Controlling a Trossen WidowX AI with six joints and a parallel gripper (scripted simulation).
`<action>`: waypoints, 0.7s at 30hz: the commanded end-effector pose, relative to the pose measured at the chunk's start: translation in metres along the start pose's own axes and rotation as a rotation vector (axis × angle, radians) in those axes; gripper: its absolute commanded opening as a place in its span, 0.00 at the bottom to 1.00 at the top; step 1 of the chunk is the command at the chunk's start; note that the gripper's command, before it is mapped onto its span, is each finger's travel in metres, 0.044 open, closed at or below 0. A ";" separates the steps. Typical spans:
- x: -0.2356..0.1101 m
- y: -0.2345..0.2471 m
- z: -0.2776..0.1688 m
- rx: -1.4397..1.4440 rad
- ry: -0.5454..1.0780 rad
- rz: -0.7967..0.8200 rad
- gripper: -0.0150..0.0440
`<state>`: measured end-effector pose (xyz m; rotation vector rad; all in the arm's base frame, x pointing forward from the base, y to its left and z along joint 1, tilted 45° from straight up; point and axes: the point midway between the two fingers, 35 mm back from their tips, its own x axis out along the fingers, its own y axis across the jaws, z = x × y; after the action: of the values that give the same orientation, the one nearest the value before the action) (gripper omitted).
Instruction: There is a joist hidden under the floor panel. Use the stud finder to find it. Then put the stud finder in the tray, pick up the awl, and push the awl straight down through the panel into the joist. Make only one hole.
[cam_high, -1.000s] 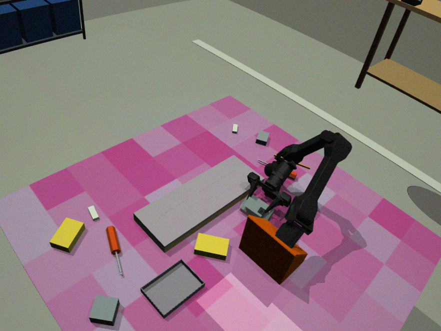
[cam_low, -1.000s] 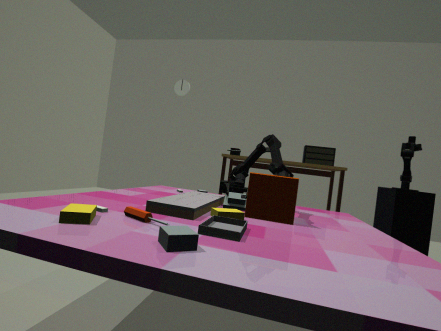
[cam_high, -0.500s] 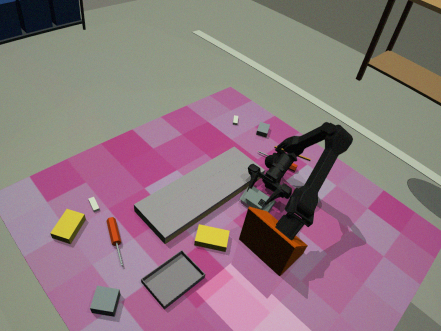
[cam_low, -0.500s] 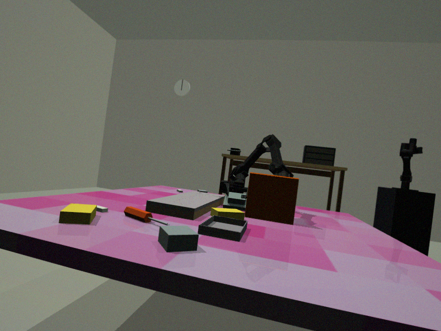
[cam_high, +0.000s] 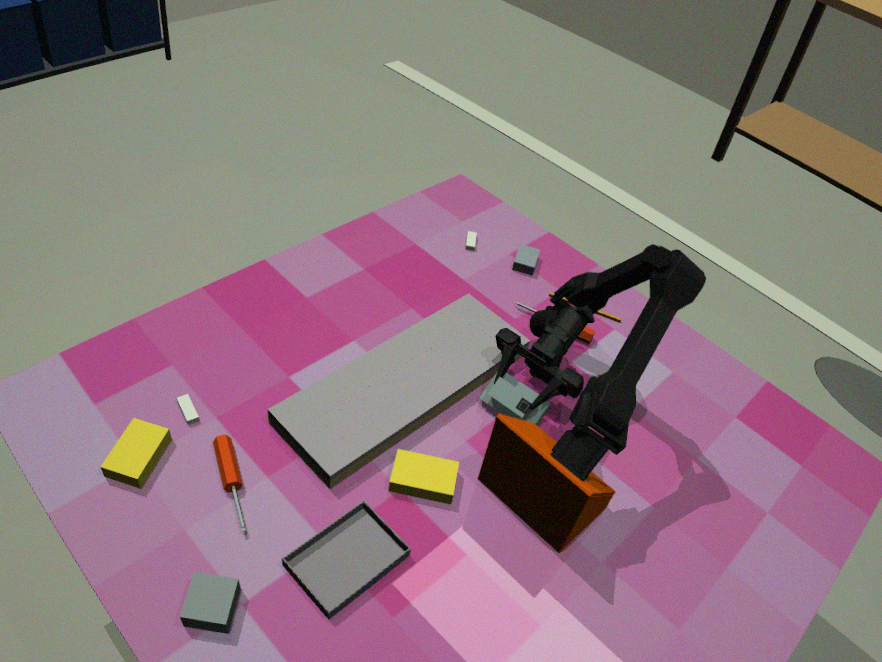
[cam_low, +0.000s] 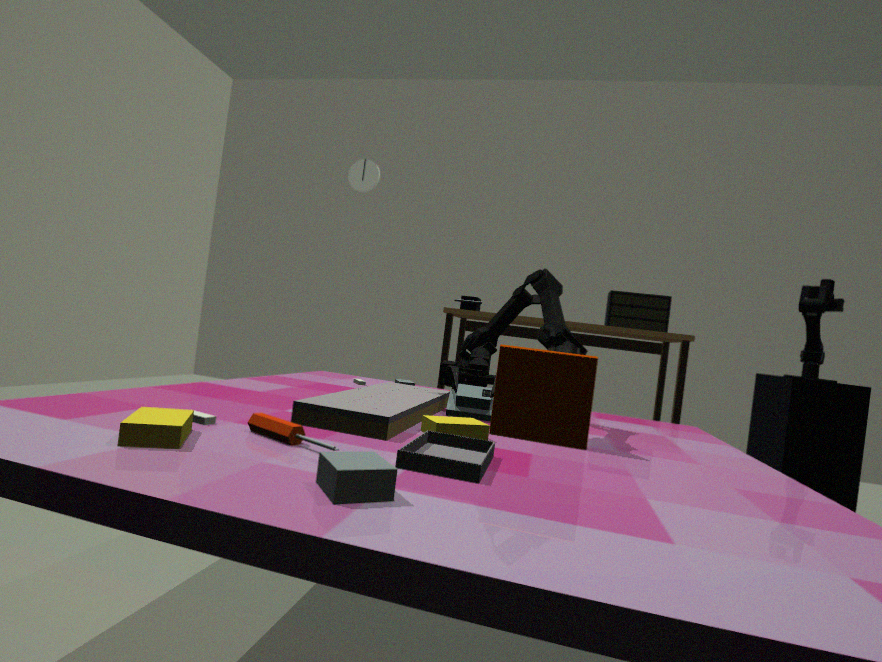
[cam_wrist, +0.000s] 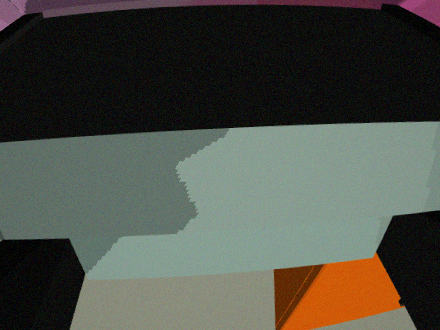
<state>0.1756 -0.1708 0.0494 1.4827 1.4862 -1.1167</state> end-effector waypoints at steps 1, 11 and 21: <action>0.000 0.000 0.000 0.000 -0.001 0.000 0.90; 0.000 0.000 0.000 0.000 0.000 0.000 1.00; 0.000 0.000 0.000 0.000 0.000 0.000 1.00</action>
<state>0.1756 -0.1708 0.0495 1.4825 1.4864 -1.1167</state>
